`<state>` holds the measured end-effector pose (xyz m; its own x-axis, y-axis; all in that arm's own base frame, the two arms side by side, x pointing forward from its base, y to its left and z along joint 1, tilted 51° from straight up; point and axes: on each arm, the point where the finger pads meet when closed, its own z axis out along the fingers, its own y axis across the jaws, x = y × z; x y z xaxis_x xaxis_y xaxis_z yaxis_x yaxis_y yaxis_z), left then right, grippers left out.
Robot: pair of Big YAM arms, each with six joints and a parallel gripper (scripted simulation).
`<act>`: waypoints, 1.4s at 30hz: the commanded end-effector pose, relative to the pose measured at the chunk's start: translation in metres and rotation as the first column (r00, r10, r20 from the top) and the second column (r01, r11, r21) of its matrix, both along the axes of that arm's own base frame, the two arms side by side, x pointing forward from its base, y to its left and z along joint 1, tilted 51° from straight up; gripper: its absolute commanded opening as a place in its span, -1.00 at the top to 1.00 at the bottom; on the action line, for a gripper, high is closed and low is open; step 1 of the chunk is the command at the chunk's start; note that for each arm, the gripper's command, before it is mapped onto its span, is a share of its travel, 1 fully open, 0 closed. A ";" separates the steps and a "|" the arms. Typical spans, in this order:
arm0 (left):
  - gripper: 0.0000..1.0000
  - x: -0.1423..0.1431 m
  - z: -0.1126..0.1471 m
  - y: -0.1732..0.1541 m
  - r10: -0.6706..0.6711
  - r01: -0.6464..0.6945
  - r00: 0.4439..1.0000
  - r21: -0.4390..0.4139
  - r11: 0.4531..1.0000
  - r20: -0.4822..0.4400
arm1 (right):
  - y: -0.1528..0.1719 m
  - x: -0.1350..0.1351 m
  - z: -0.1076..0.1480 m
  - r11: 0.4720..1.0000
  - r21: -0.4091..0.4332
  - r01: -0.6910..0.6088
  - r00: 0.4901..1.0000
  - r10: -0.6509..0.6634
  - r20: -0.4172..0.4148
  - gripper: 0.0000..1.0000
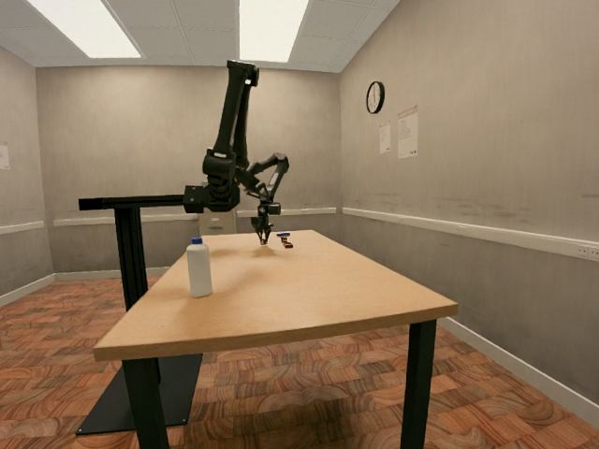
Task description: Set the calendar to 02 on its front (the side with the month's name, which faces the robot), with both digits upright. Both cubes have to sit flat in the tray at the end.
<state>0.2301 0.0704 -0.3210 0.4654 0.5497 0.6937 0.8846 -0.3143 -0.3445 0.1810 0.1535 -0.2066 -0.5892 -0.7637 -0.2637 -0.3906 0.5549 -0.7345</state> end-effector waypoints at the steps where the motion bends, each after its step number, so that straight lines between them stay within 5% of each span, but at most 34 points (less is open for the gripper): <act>1: 0.47 -0.005 -0.002 0.006 0.001 -0.001 1.000 0.004 1.000 -0.014 | 0.014 0.004 -0.002 0.999 0.035 0.010 1.000 -0.010 0.014 -1.00; 31: 0.47 0.003 -0.006 0.009 -0.007 0.007 1.000 0.000 1.000 0.000 | 0.014 0.004 -0.002 0.999 0.035 0.010 1.000 -0.010 0.014 -1.00; 34: -0.08 0.008 -0.002 0.005 -0.011 0.011 1.000 -0.002 1.000 0.009 | 0.014 0.004 -0.002 0.999 0.035 0.010 1.000 -0.010 0.014 -1.00; 42: -0.11 0.006 0.010 -0.007 -0.023 0.023 1.000 0.001 1.000 -0.013 | 0.014 0.004 -0.002 0.999 0.035 0.010 1.000 -0.010 0.014 -1.00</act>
<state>0.2353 0.0722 -0.3177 0.4859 0.5418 0.6858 0.8736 -0.3249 -0.3623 0.1810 0.1535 -0.2066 -0.5892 -0.7637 -0.2637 -0.3906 0.5549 -0.7345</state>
